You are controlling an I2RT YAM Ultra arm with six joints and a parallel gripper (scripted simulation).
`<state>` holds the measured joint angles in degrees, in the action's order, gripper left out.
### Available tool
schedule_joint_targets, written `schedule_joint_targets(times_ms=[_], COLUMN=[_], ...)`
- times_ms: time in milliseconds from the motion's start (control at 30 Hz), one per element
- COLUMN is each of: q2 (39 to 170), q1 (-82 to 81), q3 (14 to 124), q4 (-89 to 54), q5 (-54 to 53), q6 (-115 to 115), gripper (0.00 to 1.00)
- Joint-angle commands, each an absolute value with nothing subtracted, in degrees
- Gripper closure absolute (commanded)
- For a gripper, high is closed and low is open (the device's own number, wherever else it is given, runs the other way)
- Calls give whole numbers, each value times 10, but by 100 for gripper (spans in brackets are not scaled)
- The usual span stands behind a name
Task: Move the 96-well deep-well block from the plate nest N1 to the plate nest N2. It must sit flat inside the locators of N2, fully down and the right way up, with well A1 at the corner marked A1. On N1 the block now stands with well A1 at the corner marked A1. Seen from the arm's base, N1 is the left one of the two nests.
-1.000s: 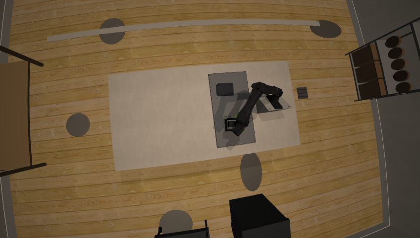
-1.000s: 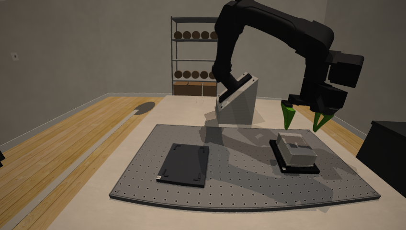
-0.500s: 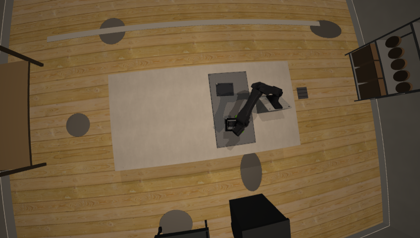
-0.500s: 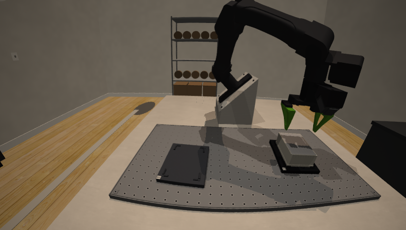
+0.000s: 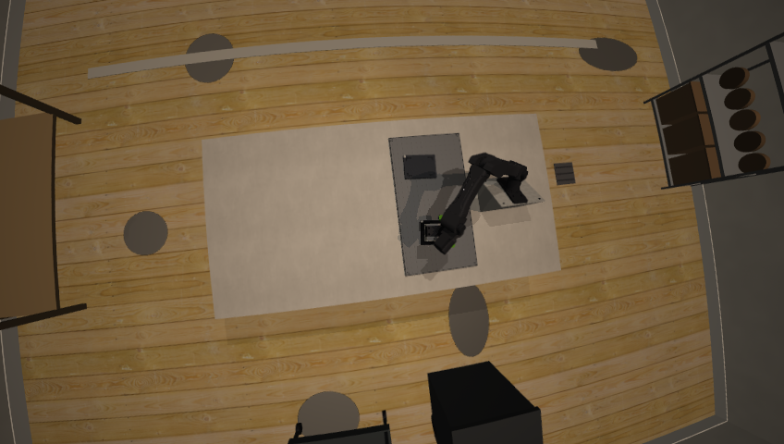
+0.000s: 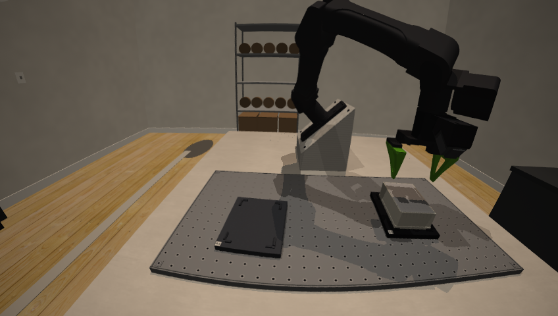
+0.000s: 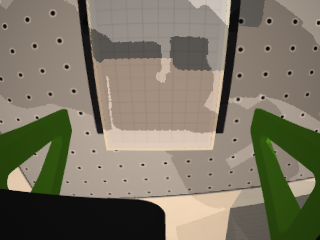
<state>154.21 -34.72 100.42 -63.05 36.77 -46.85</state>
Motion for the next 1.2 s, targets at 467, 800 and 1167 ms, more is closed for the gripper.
schedule_joint_targets(times_ms=[467,800,1167], q2=[1540,1553,1539], q1=[-355,-341,-333], q3=[992,975,969], q4=[-617,-585,-552], q5=[374,379,384], q6=[-462,-449,-434], gripper=[0,0,0])
